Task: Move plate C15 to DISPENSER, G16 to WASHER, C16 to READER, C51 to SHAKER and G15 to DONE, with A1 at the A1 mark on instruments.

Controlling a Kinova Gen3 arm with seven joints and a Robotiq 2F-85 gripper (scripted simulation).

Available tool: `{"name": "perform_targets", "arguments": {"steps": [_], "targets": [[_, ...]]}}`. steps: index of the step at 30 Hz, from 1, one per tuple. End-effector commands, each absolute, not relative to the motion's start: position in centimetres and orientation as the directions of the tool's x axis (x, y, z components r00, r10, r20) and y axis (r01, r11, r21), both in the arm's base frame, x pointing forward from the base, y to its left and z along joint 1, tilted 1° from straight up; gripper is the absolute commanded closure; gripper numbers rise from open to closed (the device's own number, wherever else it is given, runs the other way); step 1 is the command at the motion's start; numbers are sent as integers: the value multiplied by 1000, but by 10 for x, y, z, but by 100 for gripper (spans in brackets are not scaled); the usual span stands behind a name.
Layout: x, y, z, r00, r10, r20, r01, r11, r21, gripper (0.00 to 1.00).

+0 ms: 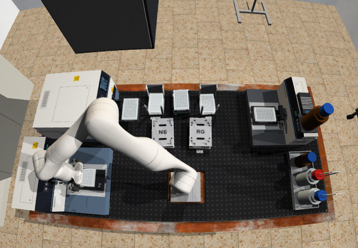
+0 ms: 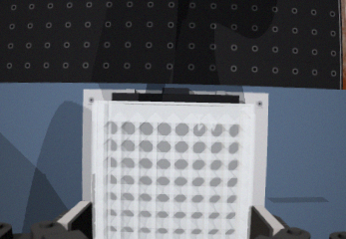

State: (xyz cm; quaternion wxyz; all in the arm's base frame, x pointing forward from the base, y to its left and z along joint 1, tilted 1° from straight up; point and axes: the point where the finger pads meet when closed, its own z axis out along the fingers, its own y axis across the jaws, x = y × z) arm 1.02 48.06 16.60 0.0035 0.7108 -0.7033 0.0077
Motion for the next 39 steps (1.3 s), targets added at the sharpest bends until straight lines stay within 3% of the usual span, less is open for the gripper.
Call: {"name": "perform_targets", "arguments": {"steps": [1, 39], "targets": [[10, 481, 162, 10, -1000, 14, -1000, -11, -6, 6], [10, 480, 117, 10, -1000, 14, -1000, -11, -6, 6]]}}
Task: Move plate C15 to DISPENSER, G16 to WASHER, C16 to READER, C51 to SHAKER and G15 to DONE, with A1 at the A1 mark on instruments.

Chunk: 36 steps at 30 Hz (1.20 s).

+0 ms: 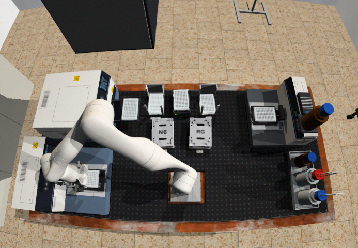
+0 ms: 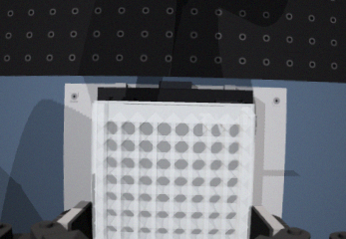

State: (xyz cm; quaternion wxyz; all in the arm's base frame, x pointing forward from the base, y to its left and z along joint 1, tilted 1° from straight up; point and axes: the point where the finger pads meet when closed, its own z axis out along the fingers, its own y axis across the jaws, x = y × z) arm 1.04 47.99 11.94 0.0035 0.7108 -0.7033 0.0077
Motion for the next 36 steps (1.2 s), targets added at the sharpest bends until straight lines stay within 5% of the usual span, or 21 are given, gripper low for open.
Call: {"name": "perform_targets", "arguments": {"steps": [1, 36], "targets": [[10, 480, 117, 10, -1000, 14, -1000, -11, -6, 6], [11, 480, 100, 10, -1000, 14, -1000, -11, -6, 6]]}}
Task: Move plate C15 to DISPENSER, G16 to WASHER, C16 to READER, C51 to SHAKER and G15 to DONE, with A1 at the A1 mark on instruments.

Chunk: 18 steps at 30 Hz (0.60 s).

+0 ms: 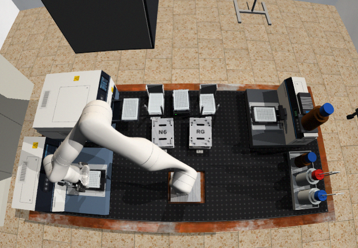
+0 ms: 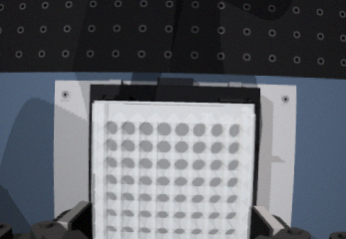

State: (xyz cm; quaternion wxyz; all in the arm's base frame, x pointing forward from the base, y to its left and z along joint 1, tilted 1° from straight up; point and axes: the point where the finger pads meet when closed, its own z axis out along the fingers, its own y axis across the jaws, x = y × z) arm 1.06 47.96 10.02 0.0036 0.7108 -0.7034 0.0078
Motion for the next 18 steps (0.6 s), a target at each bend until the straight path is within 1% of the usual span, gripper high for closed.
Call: {"name": "perform_targets", "arguments": {"steps": [1, 18], "targets": [[11, 480, 99, 10, -1000, 14, -1000, -11, -6, 6], [11, 480, 85, 10, -1000, 14, -1000, -11, -6, 6]]}}
